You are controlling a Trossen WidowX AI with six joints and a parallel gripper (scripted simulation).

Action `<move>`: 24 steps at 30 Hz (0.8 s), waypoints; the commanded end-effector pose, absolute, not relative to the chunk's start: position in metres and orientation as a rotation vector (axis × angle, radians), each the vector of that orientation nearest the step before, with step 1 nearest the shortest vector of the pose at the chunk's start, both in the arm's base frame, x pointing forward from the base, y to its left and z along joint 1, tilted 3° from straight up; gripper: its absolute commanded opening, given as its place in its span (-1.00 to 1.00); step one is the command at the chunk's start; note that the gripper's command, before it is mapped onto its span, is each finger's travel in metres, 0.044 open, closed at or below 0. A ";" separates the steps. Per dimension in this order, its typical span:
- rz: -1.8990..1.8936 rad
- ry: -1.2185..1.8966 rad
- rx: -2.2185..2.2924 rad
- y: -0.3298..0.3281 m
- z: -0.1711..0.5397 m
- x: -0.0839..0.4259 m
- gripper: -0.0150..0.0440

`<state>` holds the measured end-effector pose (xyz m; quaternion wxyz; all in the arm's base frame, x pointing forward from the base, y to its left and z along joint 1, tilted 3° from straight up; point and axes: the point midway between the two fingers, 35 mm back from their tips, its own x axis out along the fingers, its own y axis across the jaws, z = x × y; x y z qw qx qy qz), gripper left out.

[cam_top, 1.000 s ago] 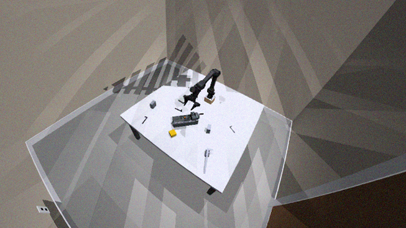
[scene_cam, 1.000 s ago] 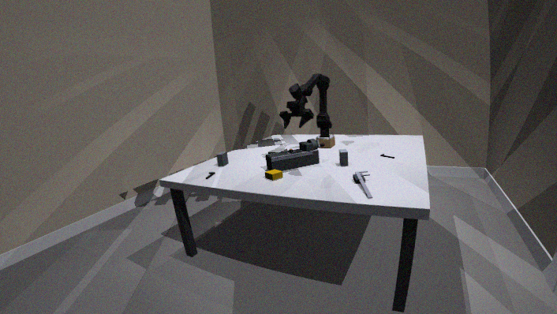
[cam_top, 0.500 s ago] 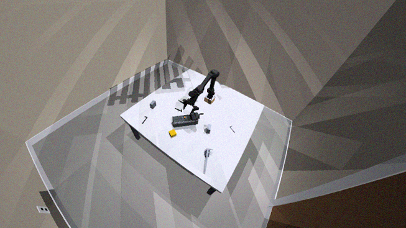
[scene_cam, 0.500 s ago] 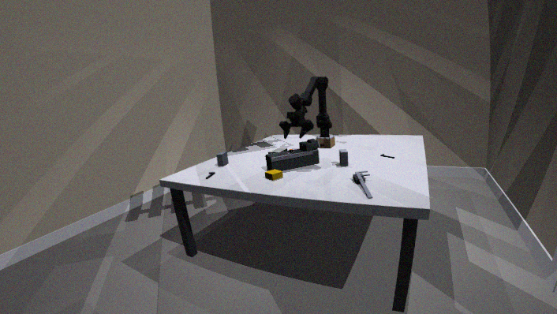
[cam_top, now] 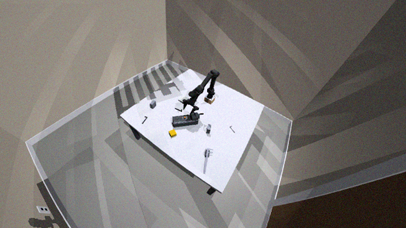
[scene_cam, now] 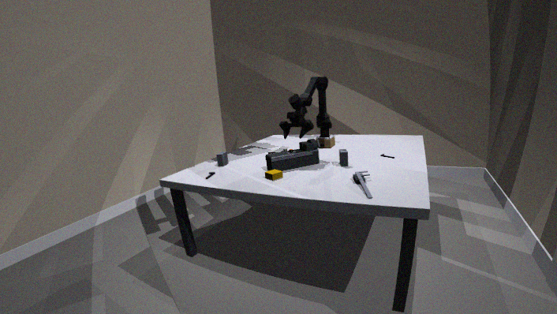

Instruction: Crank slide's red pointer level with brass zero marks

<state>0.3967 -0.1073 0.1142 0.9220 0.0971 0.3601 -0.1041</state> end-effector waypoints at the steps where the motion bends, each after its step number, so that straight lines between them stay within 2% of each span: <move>1: -0.209 0.738 0.196 -0.107 0.114 0.397 0.91; 17: -0.209 0.738 0.196 -0.107 0.114 0.397 -0.49; 24: -0.209 0.738 0.196 -0.107 0.114 0.397 -0.49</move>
